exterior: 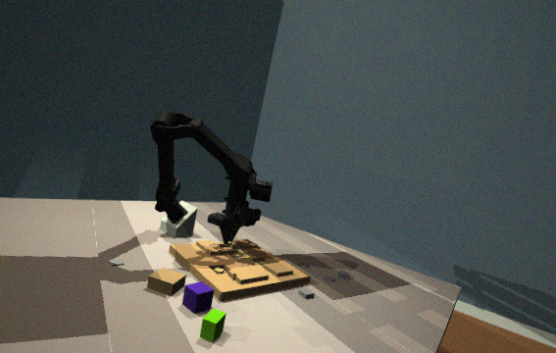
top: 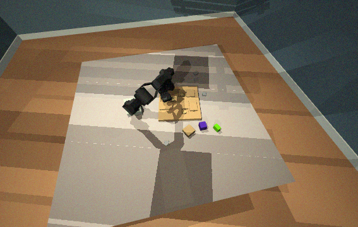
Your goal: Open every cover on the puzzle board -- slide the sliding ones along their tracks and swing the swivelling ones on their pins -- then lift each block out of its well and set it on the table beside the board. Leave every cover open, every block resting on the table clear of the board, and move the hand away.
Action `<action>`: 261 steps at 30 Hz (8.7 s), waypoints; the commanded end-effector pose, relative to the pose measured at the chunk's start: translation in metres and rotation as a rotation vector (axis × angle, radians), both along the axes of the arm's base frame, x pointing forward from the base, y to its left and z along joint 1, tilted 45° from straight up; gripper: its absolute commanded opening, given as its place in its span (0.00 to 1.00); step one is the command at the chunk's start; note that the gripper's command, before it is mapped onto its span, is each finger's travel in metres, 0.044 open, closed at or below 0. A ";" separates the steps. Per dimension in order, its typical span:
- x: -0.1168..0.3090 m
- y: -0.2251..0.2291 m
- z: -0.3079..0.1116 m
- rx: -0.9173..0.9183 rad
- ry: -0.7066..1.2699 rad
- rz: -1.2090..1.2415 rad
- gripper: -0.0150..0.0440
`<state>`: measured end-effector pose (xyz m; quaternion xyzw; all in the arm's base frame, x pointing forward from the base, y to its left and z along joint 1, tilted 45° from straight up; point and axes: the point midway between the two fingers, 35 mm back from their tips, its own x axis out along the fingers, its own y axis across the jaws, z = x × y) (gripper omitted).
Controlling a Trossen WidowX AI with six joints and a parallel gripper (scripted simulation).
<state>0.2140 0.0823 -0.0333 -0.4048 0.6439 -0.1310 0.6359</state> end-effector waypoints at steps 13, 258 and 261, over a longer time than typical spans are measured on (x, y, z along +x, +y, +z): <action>-0.003 0.016 0.016 0.007 -0.005 0.001 0.39; 0.064 0.011 0.025 -0.022 0.130 0.146 0.25; 0.064 0.002 0.015 -0.023 0.130 0.146 0.25</action>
